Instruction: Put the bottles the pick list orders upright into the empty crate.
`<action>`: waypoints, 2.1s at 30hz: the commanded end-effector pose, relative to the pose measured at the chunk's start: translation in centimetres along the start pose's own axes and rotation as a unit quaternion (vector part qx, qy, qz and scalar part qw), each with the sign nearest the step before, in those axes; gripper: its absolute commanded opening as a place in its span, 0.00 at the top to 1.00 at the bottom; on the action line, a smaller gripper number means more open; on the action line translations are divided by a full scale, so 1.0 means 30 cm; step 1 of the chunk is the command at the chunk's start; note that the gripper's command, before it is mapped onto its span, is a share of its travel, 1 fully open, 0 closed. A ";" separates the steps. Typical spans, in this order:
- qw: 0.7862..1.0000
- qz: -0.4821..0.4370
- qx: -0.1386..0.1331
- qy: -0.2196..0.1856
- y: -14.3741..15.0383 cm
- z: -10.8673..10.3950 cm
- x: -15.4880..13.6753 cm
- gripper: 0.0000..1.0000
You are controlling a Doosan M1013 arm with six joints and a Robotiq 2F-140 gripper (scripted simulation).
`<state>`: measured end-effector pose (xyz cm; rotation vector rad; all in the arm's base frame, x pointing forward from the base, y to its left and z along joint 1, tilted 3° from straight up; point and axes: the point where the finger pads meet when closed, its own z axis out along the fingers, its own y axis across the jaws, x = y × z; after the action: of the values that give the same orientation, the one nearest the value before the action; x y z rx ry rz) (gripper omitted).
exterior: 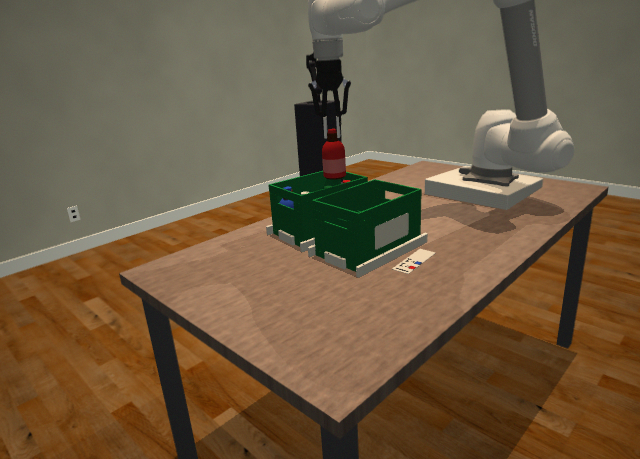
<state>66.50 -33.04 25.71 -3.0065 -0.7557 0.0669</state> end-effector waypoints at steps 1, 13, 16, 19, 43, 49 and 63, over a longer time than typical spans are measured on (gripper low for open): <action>1.000 0.000 0.000 0.000 -0.020 -0.001 0.008 1.00; 1.000 0.000 0.000 0.000 -0.081 -0.001 0.035 1.00; 1.000 0.000 0.000 0.000 -0.099 -0.001 0.043 1.00; 1.000 0.000 0.000 0.000 -0.117 -0.001 0.051 1.00; 1.000 0.000 0.000 0.000 -0.239 -0.001 0.104 1.00; 1.000 0.000 0.000 0.000 -0.276 -0.001 0.120 1.00; 1.000 0.000 0.000 0.000 -0.349 -0.001 0.152 1.00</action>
<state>65.63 -22.07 26.08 -3.0066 -0.7558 0.0668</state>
